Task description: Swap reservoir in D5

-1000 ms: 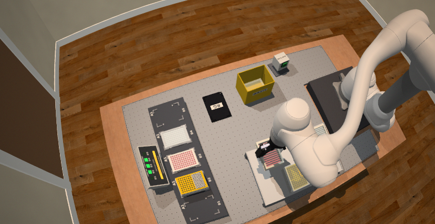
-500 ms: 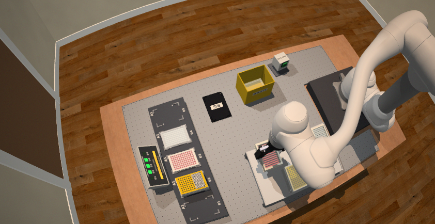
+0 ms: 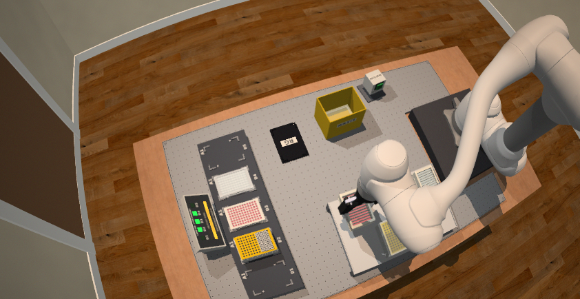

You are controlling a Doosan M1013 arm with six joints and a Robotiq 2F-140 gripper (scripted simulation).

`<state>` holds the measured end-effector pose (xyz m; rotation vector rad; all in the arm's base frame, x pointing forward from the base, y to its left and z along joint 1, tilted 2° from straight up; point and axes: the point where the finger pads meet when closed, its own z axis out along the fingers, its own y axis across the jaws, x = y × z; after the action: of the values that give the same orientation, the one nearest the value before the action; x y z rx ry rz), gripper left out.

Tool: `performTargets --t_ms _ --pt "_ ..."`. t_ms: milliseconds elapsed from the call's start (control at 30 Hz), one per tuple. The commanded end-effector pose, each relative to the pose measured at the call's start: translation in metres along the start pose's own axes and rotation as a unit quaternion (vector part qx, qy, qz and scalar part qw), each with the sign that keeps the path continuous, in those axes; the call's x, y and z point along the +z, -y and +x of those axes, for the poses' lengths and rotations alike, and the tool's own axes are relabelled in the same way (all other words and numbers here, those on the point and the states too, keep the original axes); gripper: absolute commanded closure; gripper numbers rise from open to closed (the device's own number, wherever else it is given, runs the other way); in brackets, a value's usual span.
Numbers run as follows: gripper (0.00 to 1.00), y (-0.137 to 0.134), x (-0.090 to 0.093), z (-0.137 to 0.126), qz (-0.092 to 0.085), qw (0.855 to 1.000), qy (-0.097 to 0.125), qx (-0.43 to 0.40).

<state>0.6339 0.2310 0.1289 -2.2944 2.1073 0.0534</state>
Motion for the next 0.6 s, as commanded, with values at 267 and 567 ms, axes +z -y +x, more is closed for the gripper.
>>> performTargets --t_ms 267,567 --pt "1.0 0.0 0.017 0.0 0.0 1.0 0.0 0.0" --pt "1.0 0.0 0.028 0.0 0.0 1.0 0.0 0.0"
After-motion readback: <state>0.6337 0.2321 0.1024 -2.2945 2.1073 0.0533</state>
